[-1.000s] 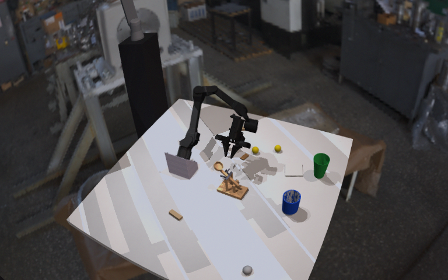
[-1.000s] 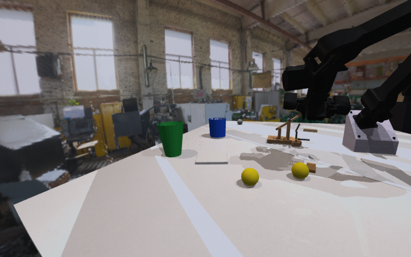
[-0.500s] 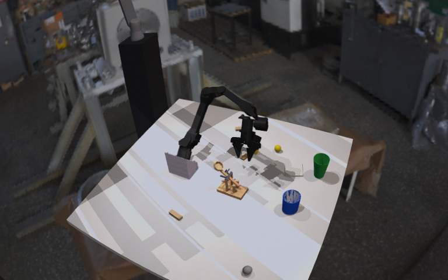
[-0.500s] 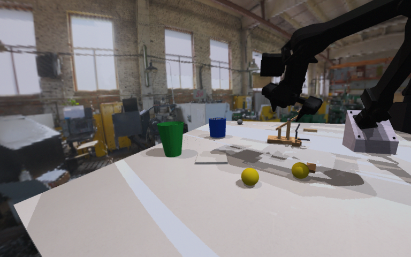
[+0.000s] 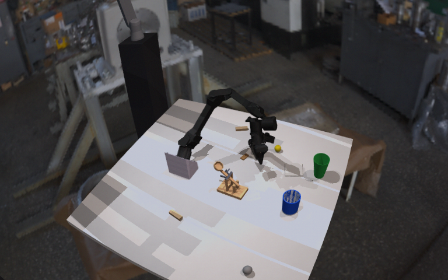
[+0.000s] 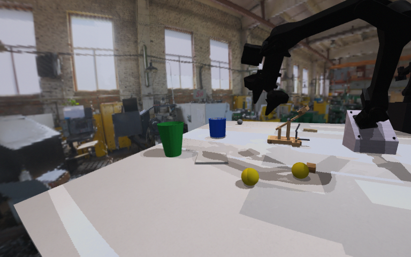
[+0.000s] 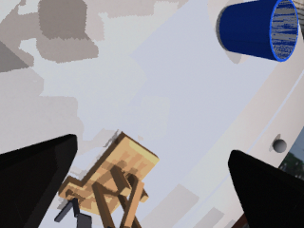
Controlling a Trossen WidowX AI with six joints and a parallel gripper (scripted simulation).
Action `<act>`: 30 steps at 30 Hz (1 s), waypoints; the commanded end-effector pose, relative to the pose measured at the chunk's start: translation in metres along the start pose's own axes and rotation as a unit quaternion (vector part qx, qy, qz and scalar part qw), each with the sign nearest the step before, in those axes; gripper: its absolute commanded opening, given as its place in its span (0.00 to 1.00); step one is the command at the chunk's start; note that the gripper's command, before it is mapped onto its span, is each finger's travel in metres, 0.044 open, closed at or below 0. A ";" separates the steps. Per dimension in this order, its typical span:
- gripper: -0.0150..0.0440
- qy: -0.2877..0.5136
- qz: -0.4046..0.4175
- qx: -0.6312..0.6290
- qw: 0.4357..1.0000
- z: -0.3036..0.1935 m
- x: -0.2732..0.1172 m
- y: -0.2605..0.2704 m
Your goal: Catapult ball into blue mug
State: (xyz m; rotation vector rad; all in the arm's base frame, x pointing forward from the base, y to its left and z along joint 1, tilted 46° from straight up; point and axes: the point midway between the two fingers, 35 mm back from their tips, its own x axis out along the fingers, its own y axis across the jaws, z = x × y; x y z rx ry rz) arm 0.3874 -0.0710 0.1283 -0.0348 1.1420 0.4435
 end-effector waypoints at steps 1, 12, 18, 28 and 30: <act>1.00 -0.028 0.007 0.053 0.998 0.011 0.000 -0.019; 1.00 -0.103 0.025 0.205 0.973 0.029 -0.005 -0.086; 1.00 -0.150 0.049 0.287 0.945 0.036 -0.010 -0.126; 1.00 -0.221 0.101 0.408 0.880 0.034 -0.022 -0.195; 1.00 -0.229 0.108 0.421 0.871 0.032 -0.024 -0.203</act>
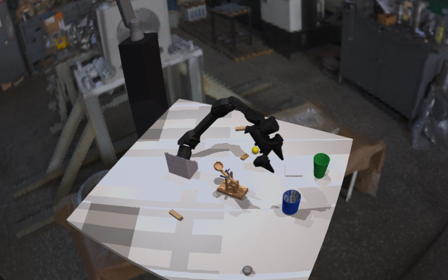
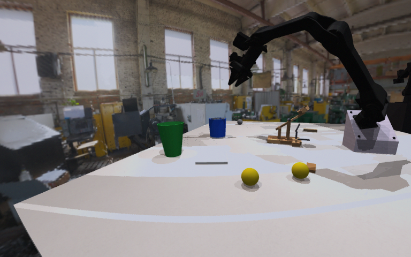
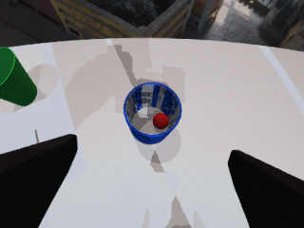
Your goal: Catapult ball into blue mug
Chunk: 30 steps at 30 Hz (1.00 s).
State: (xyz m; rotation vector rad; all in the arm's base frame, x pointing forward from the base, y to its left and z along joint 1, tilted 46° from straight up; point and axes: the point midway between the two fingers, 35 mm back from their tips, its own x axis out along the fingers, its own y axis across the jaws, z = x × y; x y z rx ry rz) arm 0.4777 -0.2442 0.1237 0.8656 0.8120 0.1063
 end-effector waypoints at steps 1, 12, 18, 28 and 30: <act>1.00 -0.012 0.016 0.029 0.999 0.010 -0.003 -0.008; 1.00 -0.012 0.016 0.029 0.999 0.010 -0.003 -0.008; 1.00 -0.011 0.015 0.026 0.999 0.005 -0.005 -0.006; 1.00 -0.012 0.013 0.026 0.999 0.006 -0.005 -0.007; 1.00 -0.012 0.013 0.026 0.999 0.006 -0.005 -0.007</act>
